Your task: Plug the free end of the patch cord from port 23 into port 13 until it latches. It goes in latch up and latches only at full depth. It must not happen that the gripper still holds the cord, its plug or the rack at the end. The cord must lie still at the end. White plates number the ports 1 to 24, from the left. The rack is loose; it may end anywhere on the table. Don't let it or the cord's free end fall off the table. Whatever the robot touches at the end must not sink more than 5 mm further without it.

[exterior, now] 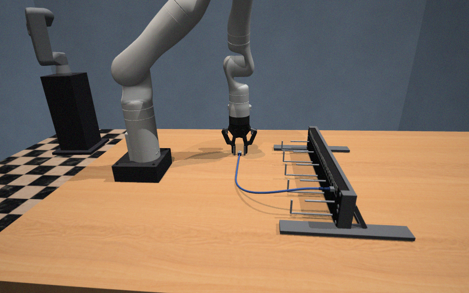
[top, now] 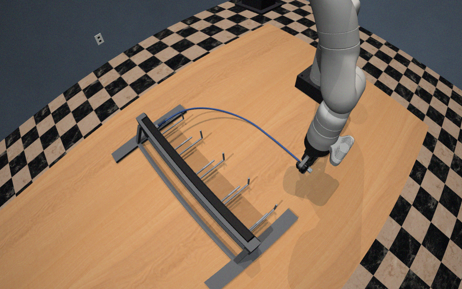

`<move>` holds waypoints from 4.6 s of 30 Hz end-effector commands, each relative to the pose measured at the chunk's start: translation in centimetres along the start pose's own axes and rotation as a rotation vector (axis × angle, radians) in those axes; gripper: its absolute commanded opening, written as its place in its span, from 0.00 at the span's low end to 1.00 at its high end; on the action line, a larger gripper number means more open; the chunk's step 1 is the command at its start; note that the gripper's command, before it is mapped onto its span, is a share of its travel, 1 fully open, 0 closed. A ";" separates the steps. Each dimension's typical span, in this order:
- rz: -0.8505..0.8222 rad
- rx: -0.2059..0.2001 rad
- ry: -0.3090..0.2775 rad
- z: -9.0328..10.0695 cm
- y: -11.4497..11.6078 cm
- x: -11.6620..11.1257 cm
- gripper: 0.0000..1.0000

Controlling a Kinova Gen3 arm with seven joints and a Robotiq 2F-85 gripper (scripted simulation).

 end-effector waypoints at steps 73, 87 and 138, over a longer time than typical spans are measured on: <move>-0.009 -0.003 0.000 -0.1 -0.2 0.0 0.00; -0.010 -0.004 -0.001 -0.1 -0.2 0.0 0.00; -0.011 -0.004 0.000 3.3 -0.2 0.0 0.00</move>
Point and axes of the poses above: the point where the finger pads meet when closed, its own z axis back along the fingers, its own y axis across the jaws, x = y × z, the point moved 7 cm from there along z, back along the fingers, and after that the axes turned 12 degrees about -z, right-handed, at the moved point
